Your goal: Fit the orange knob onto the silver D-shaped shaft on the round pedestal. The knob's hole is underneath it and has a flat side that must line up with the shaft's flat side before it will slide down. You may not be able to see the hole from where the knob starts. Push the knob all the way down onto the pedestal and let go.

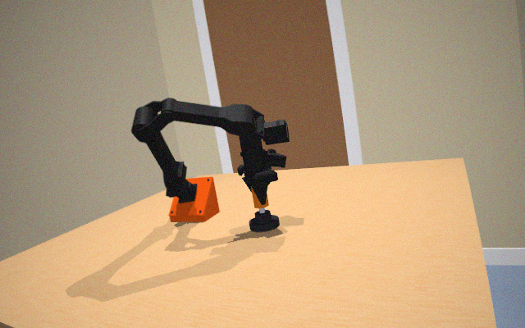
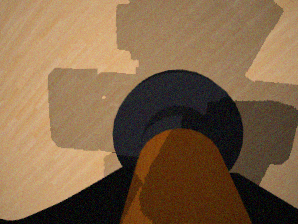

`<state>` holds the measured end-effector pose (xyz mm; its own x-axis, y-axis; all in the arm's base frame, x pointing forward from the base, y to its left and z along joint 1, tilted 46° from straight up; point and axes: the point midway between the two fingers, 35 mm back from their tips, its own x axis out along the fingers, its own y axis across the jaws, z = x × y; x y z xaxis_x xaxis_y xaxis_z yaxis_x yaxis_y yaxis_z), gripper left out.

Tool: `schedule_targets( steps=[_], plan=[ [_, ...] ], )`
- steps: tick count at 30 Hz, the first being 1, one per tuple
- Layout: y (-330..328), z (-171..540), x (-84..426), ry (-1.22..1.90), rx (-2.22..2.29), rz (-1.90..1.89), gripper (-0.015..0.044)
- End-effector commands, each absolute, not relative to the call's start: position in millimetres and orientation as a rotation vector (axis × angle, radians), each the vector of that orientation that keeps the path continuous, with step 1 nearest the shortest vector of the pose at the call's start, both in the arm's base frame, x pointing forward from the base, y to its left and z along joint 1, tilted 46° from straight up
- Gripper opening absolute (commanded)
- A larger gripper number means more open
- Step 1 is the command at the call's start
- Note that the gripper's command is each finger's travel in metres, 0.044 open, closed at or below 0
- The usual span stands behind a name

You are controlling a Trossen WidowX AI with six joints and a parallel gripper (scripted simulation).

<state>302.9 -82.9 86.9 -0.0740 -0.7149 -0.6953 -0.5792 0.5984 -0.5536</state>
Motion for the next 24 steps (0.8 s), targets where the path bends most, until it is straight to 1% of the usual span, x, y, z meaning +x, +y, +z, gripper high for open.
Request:
schedule_targets(
  steps=[1,20,24],
  plan=[
    [-84.6,88.3,302.0,1.75,-1.064,-0.169,0.0],
    [-80.9,90.7,303.8,1.75,-1.064,-0.169,0.0],
    [-80.7,90.8,304.1,1.727,-1.0,-0.243,0.0]
  ],
)
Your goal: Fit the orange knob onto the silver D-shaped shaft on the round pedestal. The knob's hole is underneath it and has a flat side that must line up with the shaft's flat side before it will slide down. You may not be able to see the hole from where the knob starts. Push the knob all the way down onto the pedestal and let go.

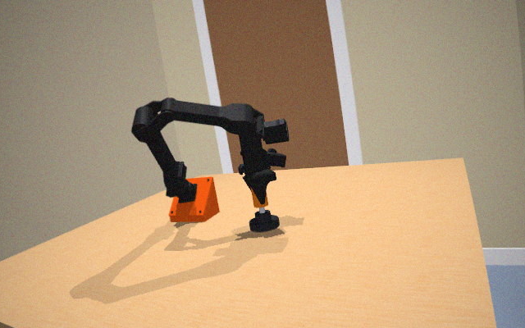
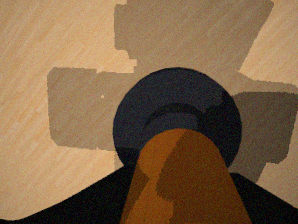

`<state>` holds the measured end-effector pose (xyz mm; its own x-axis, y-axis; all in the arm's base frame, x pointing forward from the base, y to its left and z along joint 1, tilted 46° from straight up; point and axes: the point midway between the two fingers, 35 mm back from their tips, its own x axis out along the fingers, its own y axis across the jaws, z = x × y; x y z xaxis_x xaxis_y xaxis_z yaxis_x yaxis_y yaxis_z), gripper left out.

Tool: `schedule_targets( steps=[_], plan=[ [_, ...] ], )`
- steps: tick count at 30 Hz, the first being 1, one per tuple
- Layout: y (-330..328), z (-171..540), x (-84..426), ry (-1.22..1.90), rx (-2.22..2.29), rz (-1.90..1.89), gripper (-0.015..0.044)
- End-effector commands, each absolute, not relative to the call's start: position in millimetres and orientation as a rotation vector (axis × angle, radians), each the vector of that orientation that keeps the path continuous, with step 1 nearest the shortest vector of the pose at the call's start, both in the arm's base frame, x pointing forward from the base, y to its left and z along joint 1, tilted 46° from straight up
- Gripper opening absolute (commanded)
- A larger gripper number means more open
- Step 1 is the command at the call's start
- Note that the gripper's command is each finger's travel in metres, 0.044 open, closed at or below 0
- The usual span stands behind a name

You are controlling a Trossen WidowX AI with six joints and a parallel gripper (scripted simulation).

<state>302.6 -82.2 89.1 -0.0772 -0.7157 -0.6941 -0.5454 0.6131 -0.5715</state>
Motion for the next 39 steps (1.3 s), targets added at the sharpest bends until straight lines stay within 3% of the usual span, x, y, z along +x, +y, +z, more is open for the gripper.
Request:
schedule_targets(
  steps=[1,32,39],
  plan=[
    [-80.6,90.7,304.3,1.716,-0.972,-0.275,0.0],
    [-82.1,91.1,304.1,1.691,-0.911,-0.344,0.0],
    [-80.9,90.1,304.1,1.624,-0.764,-0.503,0.0]
  ],
)
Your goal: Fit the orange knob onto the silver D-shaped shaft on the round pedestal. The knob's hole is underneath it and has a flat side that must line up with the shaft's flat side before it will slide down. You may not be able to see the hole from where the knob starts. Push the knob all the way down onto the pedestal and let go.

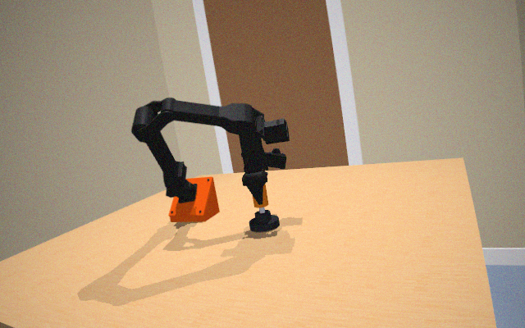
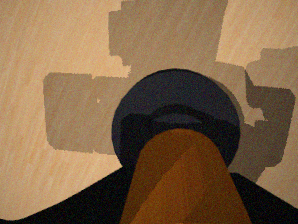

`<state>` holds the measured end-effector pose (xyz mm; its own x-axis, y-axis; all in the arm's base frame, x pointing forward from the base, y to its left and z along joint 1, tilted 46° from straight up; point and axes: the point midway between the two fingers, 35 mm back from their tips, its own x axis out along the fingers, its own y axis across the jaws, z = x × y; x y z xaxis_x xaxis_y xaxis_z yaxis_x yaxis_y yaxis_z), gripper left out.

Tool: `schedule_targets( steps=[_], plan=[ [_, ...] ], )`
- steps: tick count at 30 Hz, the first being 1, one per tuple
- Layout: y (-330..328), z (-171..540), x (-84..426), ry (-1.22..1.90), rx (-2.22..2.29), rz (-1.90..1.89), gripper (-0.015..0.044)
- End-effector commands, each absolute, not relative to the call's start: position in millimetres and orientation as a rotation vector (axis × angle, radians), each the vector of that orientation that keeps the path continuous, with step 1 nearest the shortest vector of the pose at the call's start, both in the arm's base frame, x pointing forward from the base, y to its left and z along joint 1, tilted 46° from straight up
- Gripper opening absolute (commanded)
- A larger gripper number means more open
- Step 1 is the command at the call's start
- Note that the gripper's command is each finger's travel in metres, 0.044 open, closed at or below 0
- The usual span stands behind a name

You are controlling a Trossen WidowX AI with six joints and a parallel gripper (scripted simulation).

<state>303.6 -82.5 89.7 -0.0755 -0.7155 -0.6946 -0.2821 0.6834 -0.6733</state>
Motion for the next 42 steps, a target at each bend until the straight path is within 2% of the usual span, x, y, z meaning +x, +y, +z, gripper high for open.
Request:
schedule_targets(
  steps=[1,29,42],
  plan=[
    [-80.8,89.6,303.9,1.62,-0.756,-0.511,0.0],
    [-82.4,91.6,303.7,1.62,-0.756,-0.511,0.0],
    [-81.7,88.0,303.2,1.539,-0.599,-0.669,0.0]
  ],
)
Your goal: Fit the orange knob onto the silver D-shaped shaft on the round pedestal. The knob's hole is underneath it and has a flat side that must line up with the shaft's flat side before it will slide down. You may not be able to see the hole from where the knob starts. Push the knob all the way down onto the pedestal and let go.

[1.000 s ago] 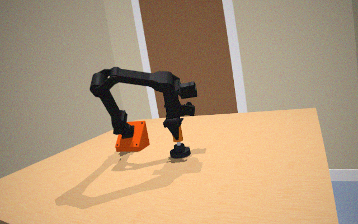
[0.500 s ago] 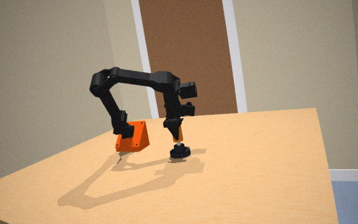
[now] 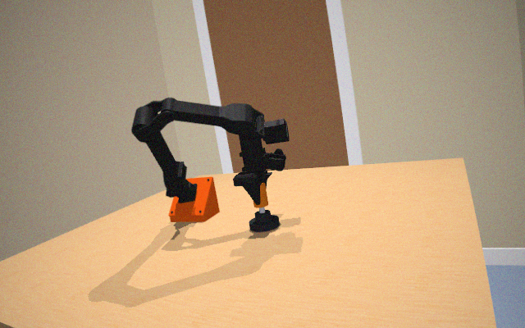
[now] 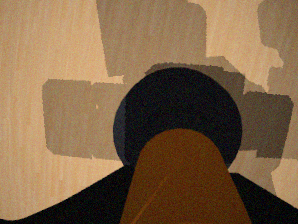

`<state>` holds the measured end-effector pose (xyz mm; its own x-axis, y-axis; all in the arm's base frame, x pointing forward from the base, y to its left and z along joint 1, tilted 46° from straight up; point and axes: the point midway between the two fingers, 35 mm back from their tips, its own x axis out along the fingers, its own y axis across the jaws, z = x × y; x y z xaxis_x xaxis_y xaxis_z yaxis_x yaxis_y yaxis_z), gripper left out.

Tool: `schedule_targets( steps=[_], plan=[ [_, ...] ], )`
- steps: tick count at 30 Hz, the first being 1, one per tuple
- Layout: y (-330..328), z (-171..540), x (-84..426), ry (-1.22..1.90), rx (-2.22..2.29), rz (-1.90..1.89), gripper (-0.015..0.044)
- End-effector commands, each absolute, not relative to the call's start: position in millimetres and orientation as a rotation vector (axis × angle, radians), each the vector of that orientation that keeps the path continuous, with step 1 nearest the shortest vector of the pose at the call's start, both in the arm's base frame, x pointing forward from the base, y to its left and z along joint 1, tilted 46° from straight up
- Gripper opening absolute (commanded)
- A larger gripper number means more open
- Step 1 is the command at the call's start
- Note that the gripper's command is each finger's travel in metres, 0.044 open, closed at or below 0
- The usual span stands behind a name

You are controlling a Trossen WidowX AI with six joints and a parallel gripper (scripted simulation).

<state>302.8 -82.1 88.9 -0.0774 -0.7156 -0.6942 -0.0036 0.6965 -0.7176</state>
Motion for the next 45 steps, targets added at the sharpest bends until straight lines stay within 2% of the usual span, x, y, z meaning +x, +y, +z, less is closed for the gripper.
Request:
schedule_targets(
  steps=[1,31,45],
  plan=[
    [-82.4,87.4,303.3,1.539,-0.599,-0.669,0.0],
    [-81.6,91.3,303.2,1.539,-0.599,-0.669,0.0],
    [-82.9,87.8,303.5,1.446,-0.441,-0.818,0.0]
  ],
)
